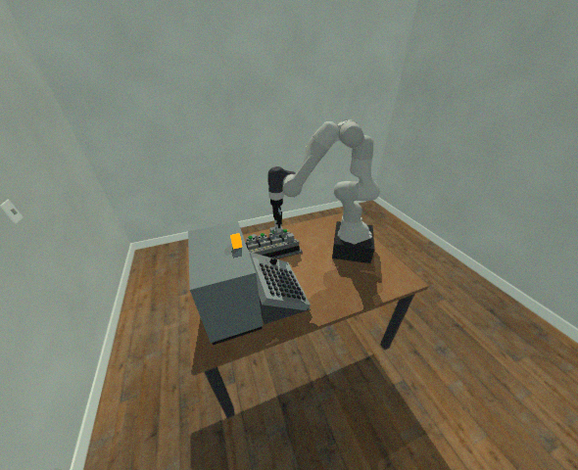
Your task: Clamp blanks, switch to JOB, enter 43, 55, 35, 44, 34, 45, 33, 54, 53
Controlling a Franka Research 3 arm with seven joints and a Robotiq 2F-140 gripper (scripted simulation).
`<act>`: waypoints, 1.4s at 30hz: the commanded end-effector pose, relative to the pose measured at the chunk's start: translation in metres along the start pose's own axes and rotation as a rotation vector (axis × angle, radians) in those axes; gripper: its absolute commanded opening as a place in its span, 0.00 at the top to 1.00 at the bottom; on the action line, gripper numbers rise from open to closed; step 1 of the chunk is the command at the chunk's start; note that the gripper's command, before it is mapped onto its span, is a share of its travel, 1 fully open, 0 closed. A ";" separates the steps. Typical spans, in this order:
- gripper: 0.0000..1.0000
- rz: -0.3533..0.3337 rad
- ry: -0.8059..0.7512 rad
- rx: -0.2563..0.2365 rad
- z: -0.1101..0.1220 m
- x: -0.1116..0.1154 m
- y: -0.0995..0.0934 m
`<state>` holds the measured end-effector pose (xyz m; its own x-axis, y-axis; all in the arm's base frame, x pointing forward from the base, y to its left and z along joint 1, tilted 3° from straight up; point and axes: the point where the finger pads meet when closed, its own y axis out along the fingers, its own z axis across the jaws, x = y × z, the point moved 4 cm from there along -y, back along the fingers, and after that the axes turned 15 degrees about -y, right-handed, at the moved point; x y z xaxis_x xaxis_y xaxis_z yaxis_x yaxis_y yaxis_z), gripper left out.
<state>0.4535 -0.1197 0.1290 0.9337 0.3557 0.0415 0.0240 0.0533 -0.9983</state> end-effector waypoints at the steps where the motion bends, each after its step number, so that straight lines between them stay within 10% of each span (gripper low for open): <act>1: 1.00 -0.003 0.003 -0.001 -0.001 0.001 0.000; 42: 1.00 -0.003 0.003 -0.001 -0.001 0.001 0.045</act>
<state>0.4513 -0.1166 0.0864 0.9221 0.3846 0.0419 0.0198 0.0614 -0.9979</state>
